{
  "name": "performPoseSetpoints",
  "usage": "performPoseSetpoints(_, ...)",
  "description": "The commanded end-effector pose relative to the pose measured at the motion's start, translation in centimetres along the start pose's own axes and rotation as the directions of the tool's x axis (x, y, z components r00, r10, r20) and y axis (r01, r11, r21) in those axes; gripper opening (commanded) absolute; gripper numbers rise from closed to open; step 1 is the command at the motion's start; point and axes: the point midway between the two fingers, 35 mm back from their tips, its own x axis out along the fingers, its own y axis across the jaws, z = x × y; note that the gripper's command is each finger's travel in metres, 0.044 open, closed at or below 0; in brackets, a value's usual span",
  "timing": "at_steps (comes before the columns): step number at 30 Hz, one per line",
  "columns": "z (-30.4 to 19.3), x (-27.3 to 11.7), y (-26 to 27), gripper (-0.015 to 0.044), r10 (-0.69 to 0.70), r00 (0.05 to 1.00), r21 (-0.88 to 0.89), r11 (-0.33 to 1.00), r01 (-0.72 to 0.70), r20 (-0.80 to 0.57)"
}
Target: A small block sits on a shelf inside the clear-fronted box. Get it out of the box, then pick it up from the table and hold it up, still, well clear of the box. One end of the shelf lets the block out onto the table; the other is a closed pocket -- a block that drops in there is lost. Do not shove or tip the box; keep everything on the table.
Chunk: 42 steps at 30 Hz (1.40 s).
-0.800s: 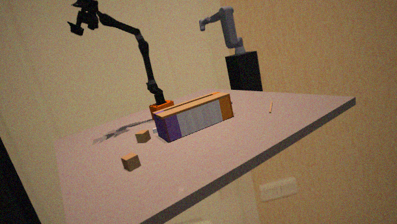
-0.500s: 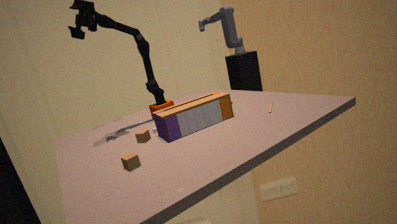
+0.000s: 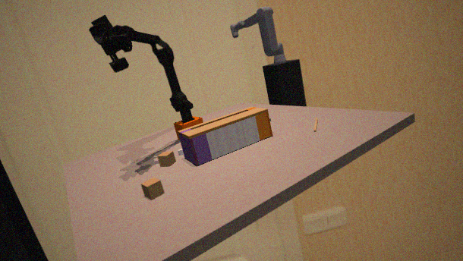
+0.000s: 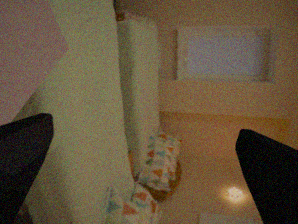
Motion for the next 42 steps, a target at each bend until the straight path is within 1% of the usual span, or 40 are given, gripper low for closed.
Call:
performPoseSetpoints(1,4.0,4.1,4.6,0.04,0.162,0.985,0.086,0.982,-0.167,0.055)
performPoseSetpoints(6,10.1,7.4,10.7,0.04,0.367,0.924,0.119,0.918,-0.379,0.109)
performPoseSetpoints(11,16.3,8.6,17.1,0.04,0.562,0.818,0.088,0.815,-0.573,0.122)
performPoseSetpoints(16,21.8,7.6,23.6,0.04,0.725,0.685,0.01,0.686,-0.727,0.076)
performPoseSetpoints(21,26.6,4.5,30.2,0.04,0.843,0.536,-0.111,0.528,-0.842,-0.051)
performPoseSetpoints(26,29.6,0.1,35.8,0.04,0.87,0.431,-0.25,0.374,-0.893,-0.24)
performPoseSetpoints(29,30.5,-2.7,38.4,0.04,0.837,0.407,-0.338,0.287,-0.896,-0.366)
performPoseSetpoints(31,30.7,-3.9,39.4,0.04,0.813,0.406,-0.375,0.253,-0.892,-0.417)
performPoseSetpoints(42,30.7,-3.9,39.8,0.04,0.809,0.407,-0.38,0.249,-0.891,-0.424)
